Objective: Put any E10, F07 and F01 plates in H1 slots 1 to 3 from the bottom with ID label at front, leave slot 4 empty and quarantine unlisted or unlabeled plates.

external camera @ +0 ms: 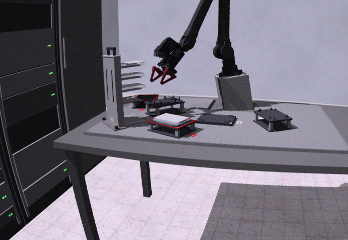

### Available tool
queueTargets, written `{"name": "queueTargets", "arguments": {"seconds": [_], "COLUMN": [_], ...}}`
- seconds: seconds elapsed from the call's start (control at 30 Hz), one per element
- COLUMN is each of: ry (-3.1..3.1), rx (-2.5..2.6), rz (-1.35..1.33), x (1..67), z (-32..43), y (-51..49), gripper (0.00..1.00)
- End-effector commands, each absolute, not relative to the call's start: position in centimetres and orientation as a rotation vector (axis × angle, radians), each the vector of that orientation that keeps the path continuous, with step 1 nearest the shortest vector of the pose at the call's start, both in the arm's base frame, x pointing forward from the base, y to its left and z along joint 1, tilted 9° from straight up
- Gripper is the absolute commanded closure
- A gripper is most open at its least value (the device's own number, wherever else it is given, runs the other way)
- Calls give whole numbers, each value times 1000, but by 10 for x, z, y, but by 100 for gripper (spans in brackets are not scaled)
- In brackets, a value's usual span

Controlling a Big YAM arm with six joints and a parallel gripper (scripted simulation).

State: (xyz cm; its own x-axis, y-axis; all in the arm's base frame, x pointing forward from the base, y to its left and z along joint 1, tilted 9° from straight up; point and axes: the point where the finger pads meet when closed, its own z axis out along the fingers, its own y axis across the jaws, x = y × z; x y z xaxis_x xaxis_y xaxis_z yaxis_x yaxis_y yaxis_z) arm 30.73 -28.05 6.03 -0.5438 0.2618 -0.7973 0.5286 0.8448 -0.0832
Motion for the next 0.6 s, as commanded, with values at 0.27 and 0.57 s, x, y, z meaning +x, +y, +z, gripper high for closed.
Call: {"name": "queueTargets", "arguments": {"seconds": [0.27,0.57], "ry": [2154,2155], "rx": [567,566], "rz": [-413,-412], "x": [306,307], "z": [43,32], "y": [-286,-287], "gripper": [0,0]}}
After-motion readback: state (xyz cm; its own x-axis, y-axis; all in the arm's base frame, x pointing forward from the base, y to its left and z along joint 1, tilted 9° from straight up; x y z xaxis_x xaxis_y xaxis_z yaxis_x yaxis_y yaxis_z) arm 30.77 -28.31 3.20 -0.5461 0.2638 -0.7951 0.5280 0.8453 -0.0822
